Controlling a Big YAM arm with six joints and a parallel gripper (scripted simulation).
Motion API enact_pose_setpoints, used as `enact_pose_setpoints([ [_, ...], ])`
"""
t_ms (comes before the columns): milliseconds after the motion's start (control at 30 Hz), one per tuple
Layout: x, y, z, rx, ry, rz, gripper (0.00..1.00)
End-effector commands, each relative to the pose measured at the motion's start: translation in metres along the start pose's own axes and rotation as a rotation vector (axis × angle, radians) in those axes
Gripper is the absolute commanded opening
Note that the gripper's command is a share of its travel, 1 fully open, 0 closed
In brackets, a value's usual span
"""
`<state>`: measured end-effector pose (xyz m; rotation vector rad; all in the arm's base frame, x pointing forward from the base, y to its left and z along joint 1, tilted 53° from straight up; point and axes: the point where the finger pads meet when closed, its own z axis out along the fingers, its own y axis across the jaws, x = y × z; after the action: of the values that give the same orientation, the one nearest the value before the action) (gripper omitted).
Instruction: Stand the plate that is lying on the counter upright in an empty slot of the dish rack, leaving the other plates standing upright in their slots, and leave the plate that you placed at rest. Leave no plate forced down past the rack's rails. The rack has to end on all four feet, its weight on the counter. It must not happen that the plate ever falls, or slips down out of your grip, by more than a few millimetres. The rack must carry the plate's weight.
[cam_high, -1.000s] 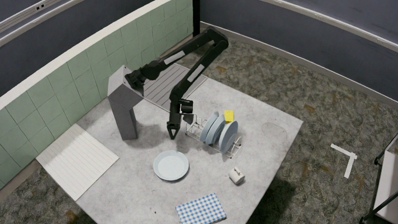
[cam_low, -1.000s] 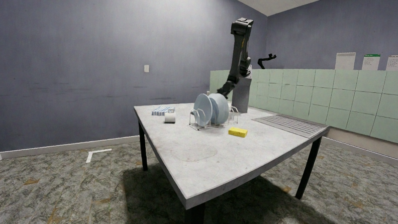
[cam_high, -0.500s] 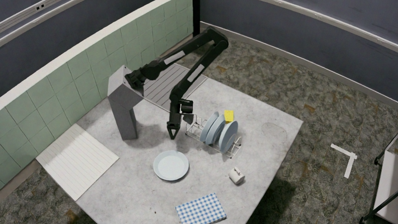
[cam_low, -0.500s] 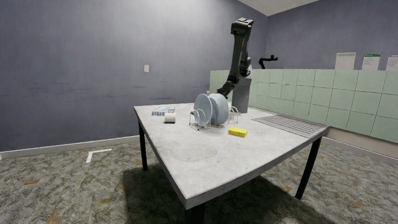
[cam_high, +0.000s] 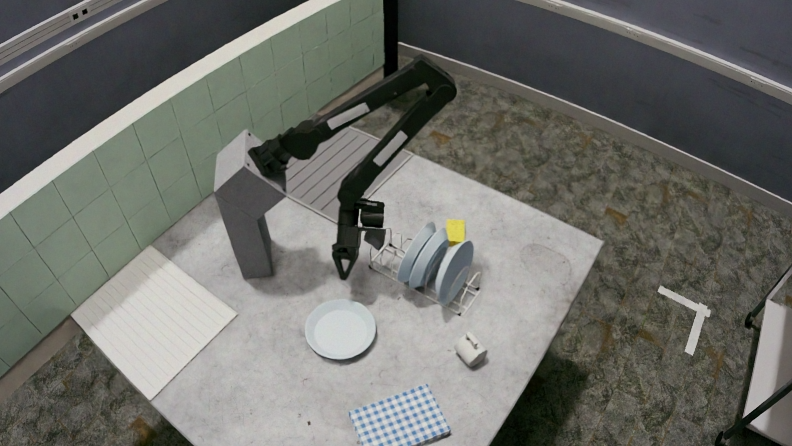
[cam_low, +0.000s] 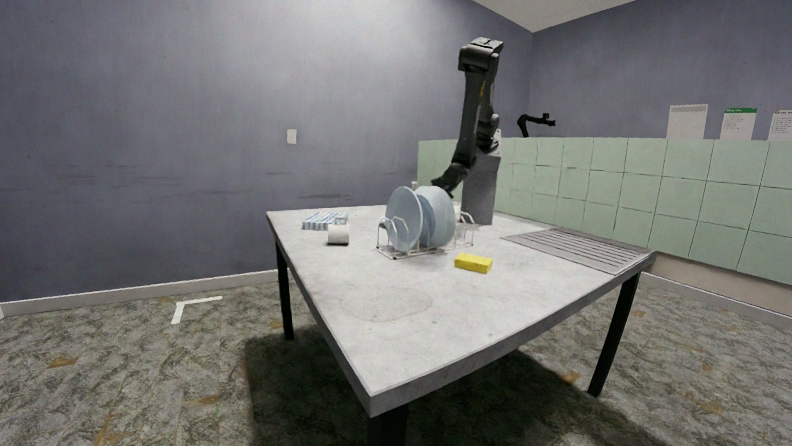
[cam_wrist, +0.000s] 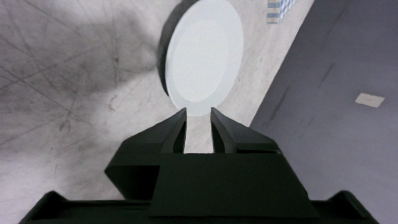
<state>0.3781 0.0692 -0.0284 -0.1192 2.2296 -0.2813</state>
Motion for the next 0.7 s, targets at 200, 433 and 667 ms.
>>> enact_pose_setpoints([
  [200,-0.001,0.014,0.009,-0.007,-0.010,0.006,0.26],
  [433,-0.001,0.026,0.021,-0.007,-0.010,0.006,0.26],
  [667,0.000,0.035,0.030,-0.007,-0.010,0.006,0.26],
])
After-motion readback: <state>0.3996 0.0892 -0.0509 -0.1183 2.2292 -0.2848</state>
